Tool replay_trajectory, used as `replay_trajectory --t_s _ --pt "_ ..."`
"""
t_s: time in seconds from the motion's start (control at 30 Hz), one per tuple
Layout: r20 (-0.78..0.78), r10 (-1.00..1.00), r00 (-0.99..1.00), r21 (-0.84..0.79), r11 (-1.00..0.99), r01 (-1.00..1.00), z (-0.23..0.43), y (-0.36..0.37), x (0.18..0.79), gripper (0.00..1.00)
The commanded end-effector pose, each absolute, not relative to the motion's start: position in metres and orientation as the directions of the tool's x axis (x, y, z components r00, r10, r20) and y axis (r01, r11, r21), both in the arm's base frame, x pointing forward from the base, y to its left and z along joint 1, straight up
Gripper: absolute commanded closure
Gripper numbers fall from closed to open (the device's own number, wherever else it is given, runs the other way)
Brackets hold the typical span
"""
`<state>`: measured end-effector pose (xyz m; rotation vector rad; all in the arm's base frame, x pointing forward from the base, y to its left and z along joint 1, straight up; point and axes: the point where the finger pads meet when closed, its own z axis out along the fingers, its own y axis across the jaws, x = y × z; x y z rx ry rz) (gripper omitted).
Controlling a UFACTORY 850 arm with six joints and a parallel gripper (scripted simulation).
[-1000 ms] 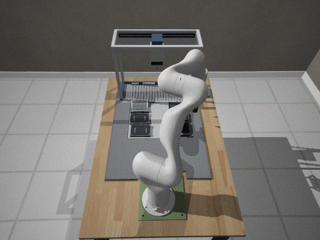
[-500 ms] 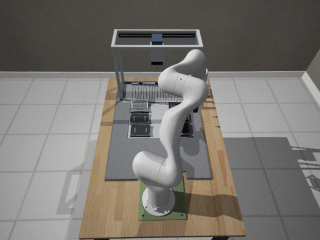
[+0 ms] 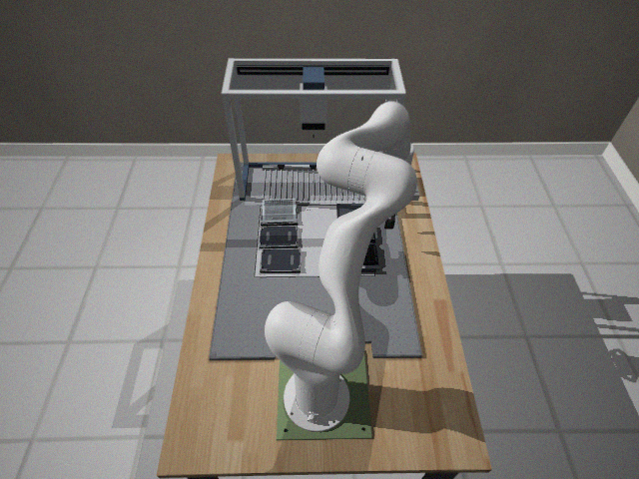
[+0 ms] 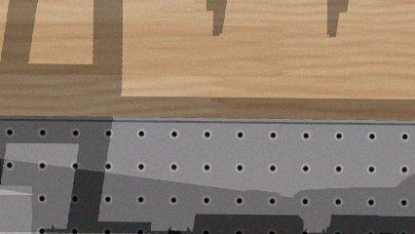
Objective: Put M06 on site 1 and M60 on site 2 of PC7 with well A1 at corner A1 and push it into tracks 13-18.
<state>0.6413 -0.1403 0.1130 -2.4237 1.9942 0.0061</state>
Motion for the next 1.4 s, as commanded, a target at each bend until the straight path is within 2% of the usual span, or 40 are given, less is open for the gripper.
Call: replay_trajectory --t_s 0.0,1.37 --pt "-0.004 -0.981 0.193 -0.003 -0.193 -0.981 0.109 -0.141 0.642 0.0" --pt "-0.004 -0.981 0.193 -0.002 -0.193 -0.981 0.05 -0.14 0.642 0.0"
